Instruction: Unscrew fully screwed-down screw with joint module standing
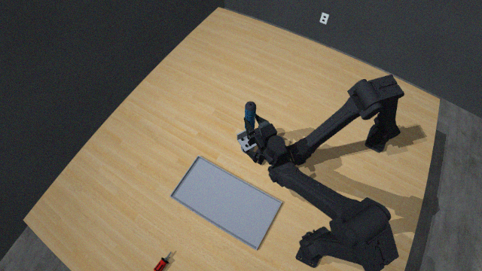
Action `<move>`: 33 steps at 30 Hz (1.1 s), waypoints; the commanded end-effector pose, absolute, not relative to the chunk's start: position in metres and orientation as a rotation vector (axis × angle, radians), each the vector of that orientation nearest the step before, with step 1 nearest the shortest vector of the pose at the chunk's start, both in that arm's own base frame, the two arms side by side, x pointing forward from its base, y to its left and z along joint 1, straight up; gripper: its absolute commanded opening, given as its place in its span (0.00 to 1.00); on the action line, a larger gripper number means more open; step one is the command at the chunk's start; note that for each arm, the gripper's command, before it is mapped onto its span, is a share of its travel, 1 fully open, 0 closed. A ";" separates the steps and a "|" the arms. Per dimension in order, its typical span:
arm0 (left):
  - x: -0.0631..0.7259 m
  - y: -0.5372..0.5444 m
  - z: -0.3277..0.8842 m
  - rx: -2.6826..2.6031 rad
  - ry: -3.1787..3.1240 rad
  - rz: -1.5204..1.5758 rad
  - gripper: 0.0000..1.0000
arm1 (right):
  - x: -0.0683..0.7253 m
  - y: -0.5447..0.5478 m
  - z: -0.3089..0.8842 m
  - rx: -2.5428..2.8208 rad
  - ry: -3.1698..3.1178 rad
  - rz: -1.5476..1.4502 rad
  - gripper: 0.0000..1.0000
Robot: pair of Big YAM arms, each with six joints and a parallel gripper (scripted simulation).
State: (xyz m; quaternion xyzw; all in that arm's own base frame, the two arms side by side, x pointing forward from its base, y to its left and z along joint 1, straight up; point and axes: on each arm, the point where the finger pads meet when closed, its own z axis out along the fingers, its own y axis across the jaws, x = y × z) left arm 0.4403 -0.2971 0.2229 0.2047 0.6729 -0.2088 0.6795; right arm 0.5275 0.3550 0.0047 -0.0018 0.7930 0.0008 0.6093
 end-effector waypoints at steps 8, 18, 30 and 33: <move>0.441 -0.301 0.229 0.444 1.481 -0.490 0.42 | 0.537 0.363 0.004 0.003 1.822 0.014 0.59; 0.441 -0.300 0.232 0.442 1.474 -0.491 0.42 | 0.537 0.363 0.004 0.003 1.822 0.014 0.59; 0.445 -0.301 0.241 0.444 1.462 -0.481 0.42 | 0.537 0.363 0.004 0.003 1.822 0.014 0.59; 0.445 -0.301 0.241 0.444 1.462 -0.481 0.42 | 0.537 0.363 0.004 0.003 1.822 0.014 0.59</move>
